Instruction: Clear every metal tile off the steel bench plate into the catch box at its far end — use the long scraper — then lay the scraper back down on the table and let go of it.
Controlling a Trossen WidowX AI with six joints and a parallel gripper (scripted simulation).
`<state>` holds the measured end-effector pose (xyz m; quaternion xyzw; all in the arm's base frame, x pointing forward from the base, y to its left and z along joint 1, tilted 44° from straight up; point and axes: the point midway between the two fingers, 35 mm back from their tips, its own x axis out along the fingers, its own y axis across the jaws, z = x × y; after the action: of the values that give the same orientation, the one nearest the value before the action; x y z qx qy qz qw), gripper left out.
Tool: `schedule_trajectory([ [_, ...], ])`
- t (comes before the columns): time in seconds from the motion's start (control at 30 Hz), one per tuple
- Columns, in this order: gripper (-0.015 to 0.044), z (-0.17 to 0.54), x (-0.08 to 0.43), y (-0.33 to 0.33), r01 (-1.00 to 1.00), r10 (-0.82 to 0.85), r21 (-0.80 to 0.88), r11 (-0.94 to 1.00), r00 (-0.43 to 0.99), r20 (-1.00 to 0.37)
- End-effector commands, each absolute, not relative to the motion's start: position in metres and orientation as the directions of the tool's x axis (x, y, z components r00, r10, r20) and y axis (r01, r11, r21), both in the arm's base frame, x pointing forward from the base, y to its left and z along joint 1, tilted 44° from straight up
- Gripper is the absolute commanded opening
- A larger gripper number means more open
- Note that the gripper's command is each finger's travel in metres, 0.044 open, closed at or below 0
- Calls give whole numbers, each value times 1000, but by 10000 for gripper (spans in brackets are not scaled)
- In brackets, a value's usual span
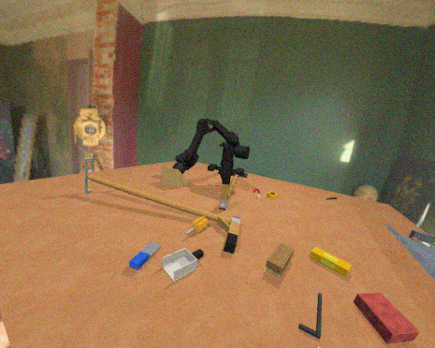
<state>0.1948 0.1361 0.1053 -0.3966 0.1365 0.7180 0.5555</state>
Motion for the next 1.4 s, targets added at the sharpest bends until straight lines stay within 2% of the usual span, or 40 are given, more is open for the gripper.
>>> schedule_trajectory([
  [0.0, 0, 106, 200, 138, -910, 691, -237, -341, -72, -719],
  [1.37, 0, 117, 237, 152, -908, 692, -240, -342, -70, -719],
])
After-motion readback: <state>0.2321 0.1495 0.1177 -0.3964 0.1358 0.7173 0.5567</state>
